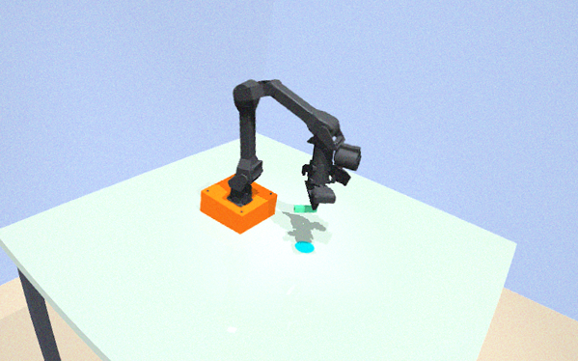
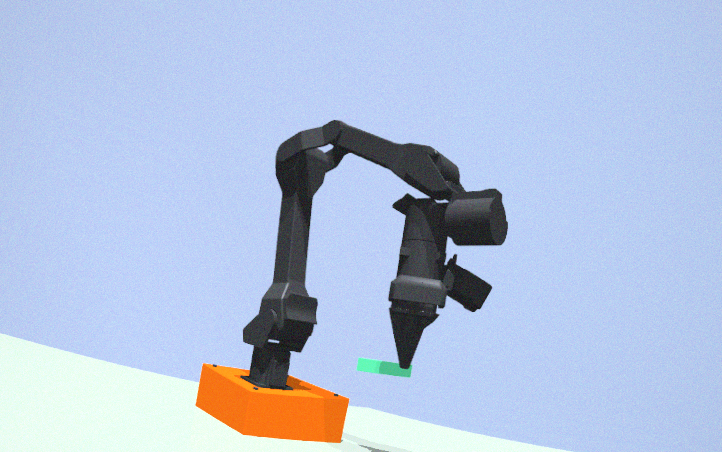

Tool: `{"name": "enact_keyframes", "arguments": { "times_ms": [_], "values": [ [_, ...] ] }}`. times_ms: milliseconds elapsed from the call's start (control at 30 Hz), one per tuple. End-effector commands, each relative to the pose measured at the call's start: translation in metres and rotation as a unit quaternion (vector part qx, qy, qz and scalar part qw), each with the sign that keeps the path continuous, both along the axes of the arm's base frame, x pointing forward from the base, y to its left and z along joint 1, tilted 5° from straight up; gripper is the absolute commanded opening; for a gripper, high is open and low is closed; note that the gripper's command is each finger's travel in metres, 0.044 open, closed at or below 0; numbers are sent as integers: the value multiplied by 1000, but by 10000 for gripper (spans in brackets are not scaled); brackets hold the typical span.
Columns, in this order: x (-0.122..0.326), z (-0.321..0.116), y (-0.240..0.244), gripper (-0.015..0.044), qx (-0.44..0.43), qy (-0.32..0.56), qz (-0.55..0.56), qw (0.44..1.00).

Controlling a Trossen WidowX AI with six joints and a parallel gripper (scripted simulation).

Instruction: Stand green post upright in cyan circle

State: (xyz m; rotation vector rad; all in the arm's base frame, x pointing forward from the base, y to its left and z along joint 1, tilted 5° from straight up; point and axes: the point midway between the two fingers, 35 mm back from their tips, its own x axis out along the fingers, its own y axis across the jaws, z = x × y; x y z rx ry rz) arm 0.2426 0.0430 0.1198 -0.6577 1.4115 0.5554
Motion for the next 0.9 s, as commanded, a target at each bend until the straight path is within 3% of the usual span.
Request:
{"name": "enact_keyframes", "arguments": {
  "times_ms": [0, 867],
  "values": [
    [0, -4, 1, 23, 14, -2, -6, 1000],
    [11, -21, 2, 23, 108, -39, -35, 993]
  ]
}}
